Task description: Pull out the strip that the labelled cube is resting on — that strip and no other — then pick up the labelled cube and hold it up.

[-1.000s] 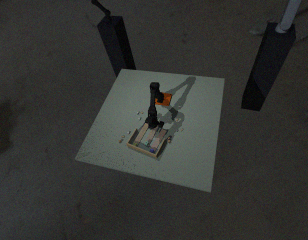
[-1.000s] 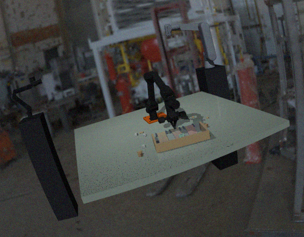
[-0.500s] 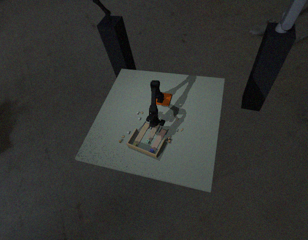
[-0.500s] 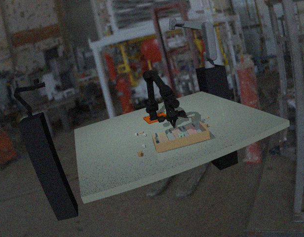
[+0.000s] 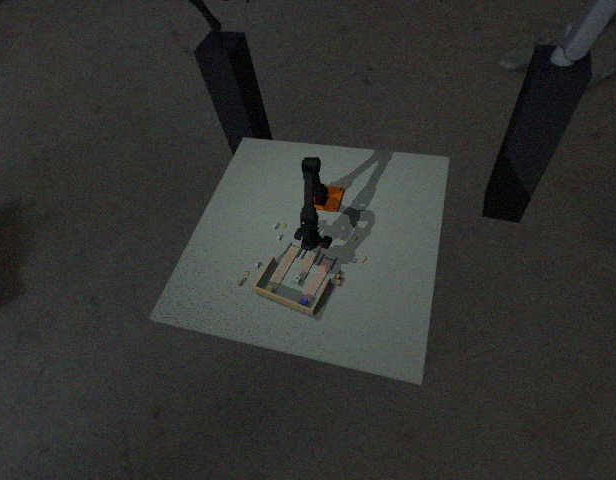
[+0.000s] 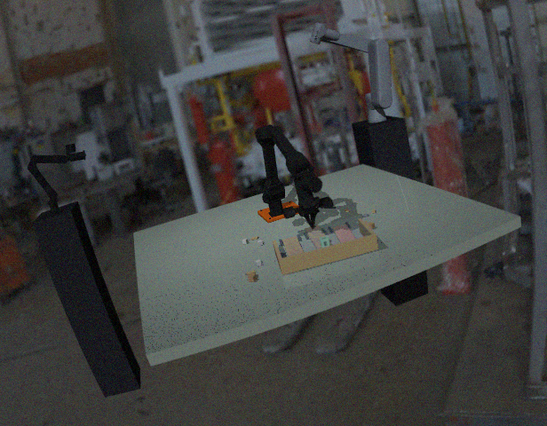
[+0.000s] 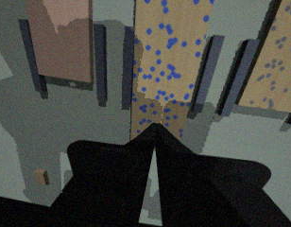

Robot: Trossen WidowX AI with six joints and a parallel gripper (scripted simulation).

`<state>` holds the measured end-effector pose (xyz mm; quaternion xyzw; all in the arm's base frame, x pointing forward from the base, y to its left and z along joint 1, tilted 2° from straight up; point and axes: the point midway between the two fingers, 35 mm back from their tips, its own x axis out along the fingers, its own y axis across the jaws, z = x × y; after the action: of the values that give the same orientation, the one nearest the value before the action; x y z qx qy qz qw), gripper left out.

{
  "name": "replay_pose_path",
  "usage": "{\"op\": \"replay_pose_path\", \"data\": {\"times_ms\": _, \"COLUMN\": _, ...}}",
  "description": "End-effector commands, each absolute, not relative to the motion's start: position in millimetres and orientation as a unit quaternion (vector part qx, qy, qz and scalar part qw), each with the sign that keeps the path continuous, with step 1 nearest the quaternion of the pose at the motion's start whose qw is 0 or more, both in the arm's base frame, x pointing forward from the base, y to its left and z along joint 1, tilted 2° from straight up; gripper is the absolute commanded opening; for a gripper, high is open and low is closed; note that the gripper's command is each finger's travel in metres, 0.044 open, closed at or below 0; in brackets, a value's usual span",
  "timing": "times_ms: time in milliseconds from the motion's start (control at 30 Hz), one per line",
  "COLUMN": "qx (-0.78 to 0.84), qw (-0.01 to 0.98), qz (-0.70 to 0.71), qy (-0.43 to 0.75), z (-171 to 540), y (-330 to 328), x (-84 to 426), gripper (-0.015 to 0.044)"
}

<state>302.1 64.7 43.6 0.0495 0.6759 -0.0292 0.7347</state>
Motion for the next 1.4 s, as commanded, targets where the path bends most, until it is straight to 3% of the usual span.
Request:
{"op": "replay_pose_path", "data": {"times_ms": 0, "qx": 0.046, "qw": 0.726, "qz": -0.031, "qy": 0.686, "z": 37, "y": 65, "x": 289, "gripper": 0.0}}
{"op": "replay_pose_path", "data": {"times_ms": 1367, "qx": 0.046, "qw": 0.724, "qz": -0.031, "qy": 0.688, "z": 33, "y": 74, "x": 228, "gripper": 0.0}}
